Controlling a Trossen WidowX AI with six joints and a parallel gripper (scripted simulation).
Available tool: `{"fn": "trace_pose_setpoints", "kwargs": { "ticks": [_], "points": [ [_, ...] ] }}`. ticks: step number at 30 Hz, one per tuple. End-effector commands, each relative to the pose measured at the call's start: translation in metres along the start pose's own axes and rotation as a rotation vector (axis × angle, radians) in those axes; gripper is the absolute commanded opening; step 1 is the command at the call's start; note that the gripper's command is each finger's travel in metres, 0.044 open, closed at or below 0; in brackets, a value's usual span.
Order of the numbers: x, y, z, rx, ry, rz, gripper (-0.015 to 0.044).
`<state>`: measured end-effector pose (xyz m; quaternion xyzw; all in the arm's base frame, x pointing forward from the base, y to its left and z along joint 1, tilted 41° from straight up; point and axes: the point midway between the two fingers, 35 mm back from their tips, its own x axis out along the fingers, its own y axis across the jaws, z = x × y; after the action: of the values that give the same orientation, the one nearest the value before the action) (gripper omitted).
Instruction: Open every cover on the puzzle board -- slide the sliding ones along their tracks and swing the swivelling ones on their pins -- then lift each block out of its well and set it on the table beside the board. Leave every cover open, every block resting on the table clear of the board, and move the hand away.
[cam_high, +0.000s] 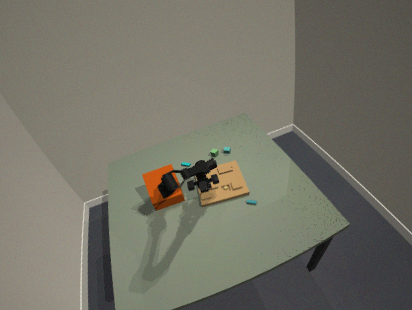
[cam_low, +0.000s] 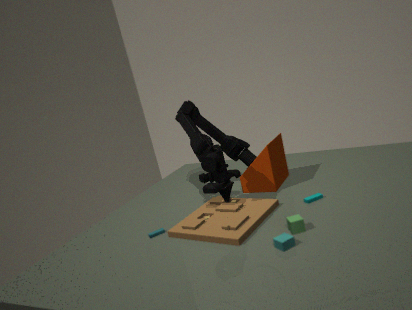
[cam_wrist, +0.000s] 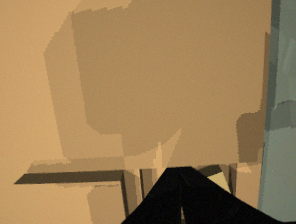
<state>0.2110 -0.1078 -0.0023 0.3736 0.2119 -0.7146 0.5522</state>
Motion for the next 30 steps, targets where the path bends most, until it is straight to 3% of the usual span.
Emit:
{"fn": "trace_pose_setpoints", "kwargs": {
  "ticks": [1, 30],
  "points": [
    [0.001, -0.003, 0.005, -0.010, -0.010, -0.006, 0.0000],
    [-0.016, -0.003, 0.018, -0.010, -0.012, -0.006, 0.0000]
  ]
}}
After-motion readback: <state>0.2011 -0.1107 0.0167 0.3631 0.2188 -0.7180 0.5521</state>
